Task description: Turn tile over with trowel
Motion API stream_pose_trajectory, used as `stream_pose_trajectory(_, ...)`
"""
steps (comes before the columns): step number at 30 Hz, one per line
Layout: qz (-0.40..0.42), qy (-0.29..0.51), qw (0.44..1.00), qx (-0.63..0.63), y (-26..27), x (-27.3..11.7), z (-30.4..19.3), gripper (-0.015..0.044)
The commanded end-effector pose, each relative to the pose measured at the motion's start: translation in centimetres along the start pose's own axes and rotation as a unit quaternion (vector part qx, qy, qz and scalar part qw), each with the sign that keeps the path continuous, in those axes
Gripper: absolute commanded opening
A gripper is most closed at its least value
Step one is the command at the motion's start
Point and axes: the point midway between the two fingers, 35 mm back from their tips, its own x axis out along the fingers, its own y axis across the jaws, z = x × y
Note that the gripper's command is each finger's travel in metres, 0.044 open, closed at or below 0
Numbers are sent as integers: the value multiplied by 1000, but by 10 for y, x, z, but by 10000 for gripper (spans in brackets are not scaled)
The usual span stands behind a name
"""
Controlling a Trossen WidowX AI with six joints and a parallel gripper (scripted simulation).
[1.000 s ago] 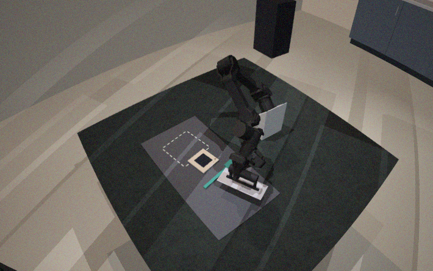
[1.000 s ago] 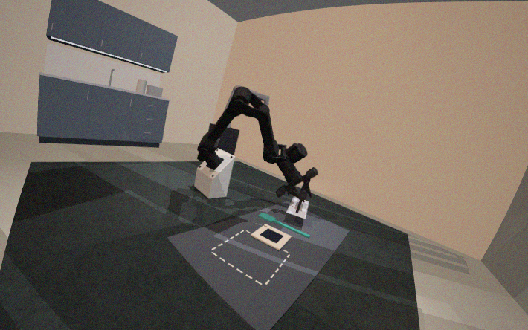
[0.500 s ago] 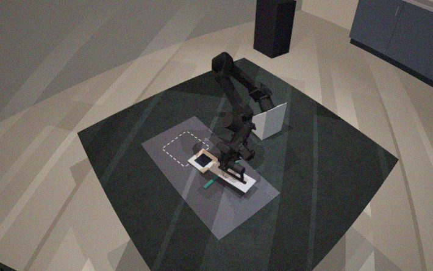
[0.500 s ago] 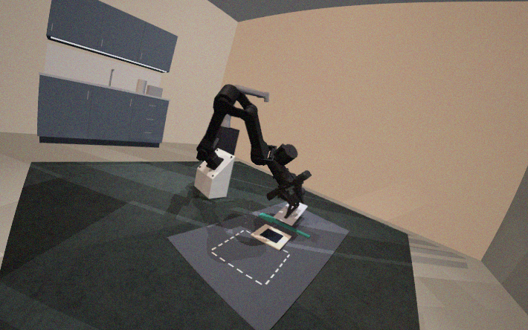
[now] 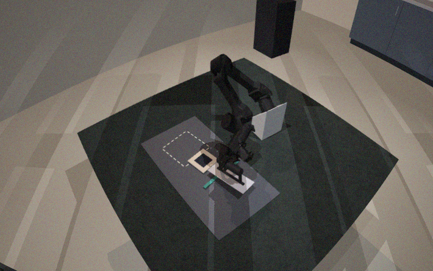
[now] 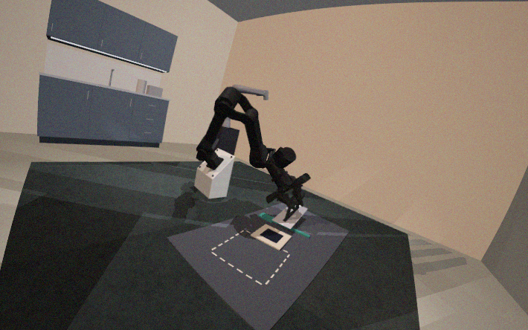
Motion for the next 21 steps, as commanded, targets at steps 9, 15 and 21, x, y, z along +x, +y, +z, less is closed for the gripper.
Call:
stream_pose_trajectory(9,-6,-4,1000,-1,12,13,-1,0)
stream_pose_trajectory(15,-6,-4,1000,-2,17,18,-2,0)
stream_pose_trajectory(21,-6,-4,1000,-2,16,18,-9,0)
